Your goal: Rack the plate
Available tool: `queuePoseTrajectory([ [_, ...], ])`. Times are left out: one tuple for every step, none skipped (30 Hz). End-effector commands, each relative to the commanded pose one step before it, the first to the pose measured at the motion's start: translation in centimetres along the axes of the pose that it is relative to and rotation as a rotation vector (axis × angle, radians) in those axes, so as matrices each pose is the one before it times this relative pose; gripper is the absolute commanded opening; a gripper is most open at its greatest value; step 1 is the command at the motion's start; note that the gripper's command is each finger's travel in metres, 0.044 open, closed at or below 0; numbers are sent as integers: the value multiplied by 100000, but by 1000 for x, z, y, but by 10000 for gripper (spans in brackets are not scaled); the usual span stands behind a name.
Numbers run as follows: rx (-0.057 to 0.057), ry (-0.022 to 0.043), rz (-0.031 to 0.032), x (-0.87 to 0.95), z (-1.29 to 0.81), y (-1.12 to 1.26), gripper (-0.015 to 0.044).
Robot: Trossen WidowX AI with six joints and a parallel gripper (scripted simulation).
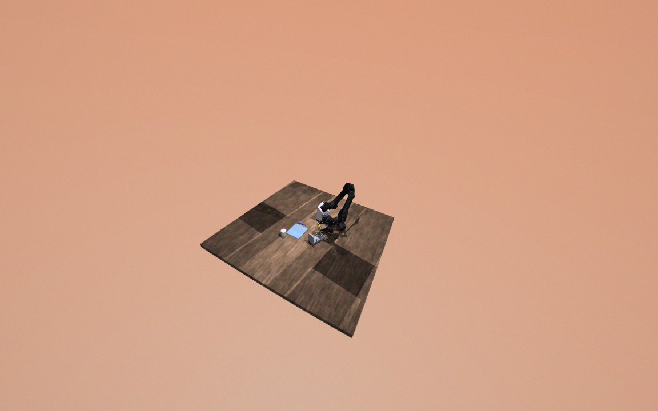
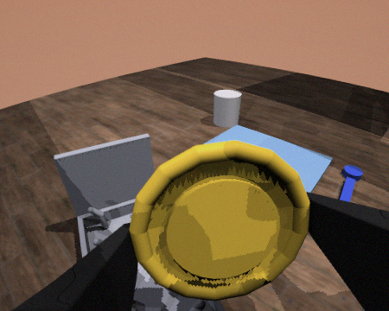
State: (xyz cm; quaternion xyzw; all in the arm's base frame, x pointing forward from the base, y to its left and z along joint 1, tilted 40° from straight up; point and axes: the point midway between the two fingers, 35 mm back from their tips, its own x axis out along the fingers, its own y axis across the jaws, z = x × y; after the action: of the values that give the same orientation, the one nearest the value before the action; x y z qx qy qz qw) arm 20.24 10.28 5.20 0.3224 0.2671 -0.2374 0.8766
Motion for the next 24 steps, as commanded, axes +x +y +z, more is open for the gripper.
queuePoseTrajectory([
  [-236, -4841, 5953, -378, -32, 39, 0],
  [-28, -1178, 1799, -134, -15, 86, 0],
  [4, -1163, 1804, -139, -11, 86, 0],
  [37, -1148, 1808, -143, -7, 86, 0],
  [69, -1134, 1812, -148, -3, 86, 0],
  [101, -1120, 1814, -152, 1, 86, 0],
  [133, -1106, 1816, -156, 6, 86, 0],
  [165, -1092, 1817, -159, 10, 86, 0],
  [198, -1078, 1818, -163, 15, 85, 0],
  [230, -1065, 1817, -166, 20, 85, 0],
  [262, -1052, 1816, -169, 25, 85, 0],
  [294, -1039, 1814, -172, 30, 84, 0],
  [325, -1026, 1812, -175, 35, 84, 0],
  [357, -1013, 1808, -178, 40, 84, 0],
  [389, -1001, 1804, -180, 45, 83, 0],
  [347, -822, 1495, -151, 42, 69, 0],
  [218, -490, 895, -91, 27, 42, 0],
  [75, -163, 298, -30, 9, 14, 0],
  [0, 0, 0, 0, 0, 0, 0],
  [0, 0, 0, 0, 0, 0, 0],
  [0, 0, 0, 0, 0, 0, 0],
  [0, 0, 0, 0, 0, 0, 0],
  [0, 0, 0, 0, 0, 0, 0],
  [0, 0, 0, 0, 0, 0, 0],
])
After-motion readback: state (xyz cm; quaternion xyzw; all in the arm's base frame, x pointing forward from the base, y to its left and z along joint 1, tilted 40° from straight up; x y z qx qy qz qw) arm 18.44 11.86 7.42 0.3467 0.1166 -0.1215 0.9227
